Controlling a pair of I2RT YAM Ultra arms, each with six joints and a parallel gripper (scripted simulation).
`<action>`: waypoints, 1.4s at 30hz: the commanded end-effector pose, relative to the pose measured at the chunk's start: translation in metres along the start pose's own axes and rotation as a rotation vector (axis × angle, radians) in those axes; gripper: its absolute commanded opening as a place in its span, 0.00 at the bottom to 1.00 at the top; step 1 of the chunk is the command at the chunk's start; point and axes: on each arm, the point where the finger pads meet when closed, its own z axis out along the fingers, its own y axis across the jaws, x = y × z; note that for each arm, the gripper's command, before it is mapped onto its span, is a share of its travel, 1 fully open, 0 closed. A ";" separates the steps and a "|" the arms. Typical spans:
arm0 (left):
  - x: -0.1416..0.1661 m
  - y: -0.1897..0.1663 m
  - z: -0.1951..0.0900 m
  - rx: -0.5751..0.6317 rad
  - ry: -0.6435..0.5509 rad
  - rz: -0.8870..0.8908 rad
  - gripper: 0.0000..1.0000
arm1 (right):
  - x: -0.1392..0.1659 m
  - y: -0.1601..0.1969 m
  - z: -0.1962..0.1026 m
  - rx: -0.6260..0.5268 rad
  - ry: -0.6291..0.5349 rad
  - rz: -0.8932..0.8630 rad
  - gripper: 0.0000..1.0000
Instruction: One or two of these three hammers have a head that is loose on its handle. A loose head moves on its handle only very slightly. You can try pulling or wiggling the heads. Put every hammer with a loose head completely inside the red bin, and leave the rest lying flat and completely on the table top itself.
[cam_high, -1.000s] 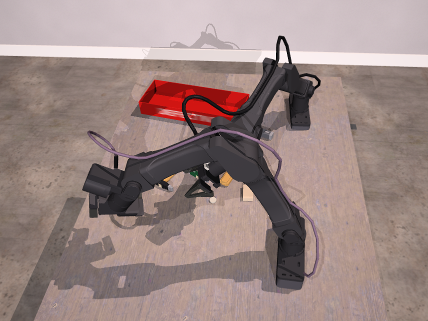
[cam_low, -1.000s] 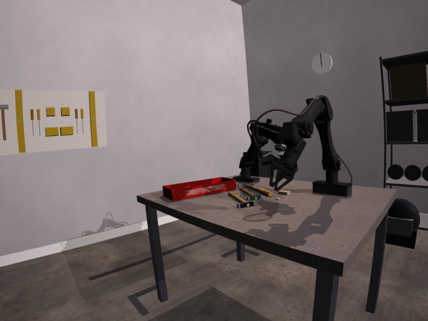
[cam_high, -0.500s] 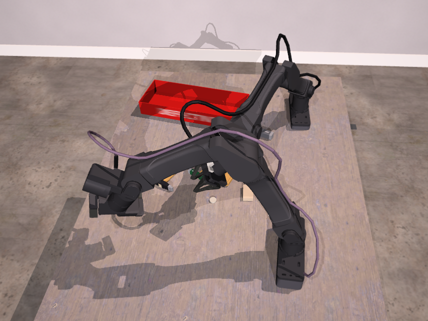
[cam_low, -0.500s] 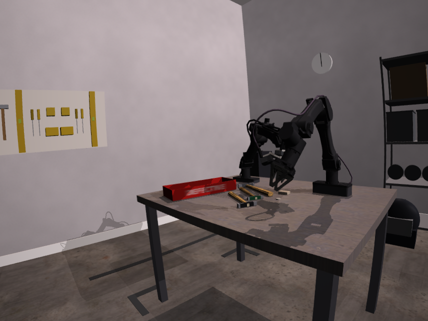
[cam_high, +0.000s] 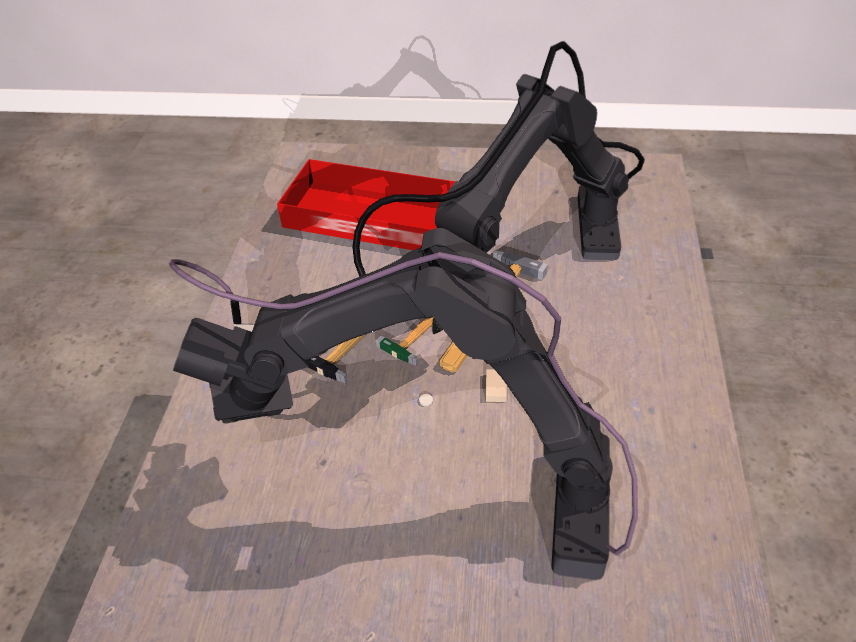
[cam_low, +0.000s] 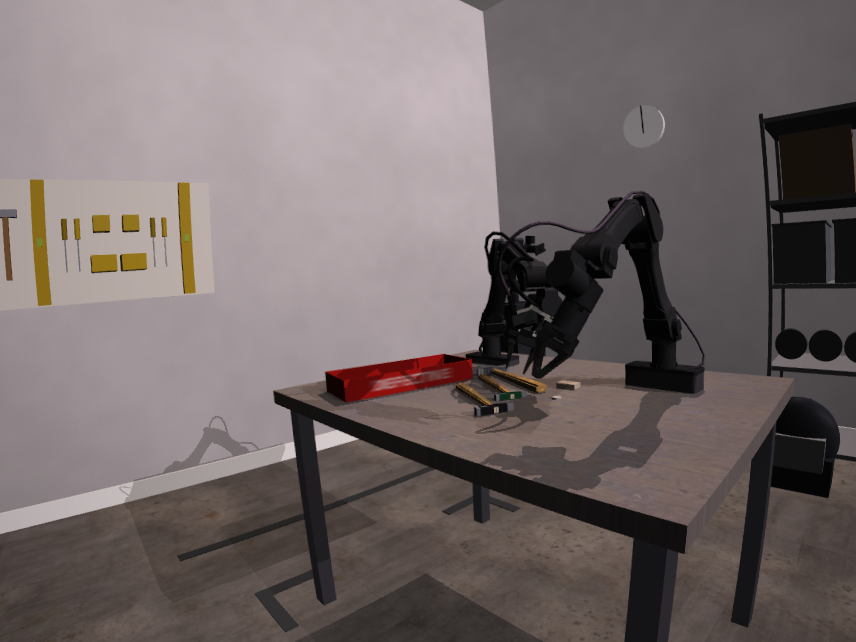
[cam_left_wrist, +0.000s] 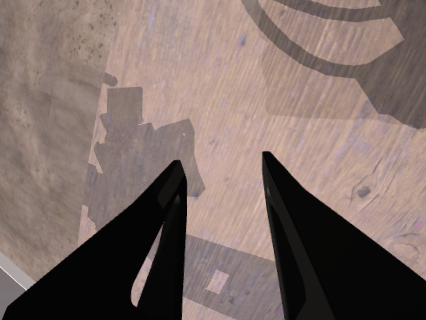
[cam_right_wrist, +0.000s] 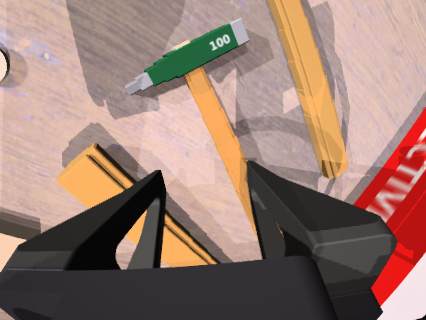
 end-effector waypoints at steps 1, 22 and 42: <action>-0.039 -0.041 0.011 0.167 -0.060 -0.139 0.38 | 0.043 -0.025 -0.007 -0.042 0.124 -0.131 0.47; -0.103 -0.215 0.075 0.270 0.441 -0.603 0.38 | 0.132 -0.061 0.014 -0.312 0.126 -0.360 0.47; -0.112 -0.257 0.091 0.066 0.560 -0.588 0.38 | 0.169 -0.081 0.030 -0.380 0.085 -0.304 0.47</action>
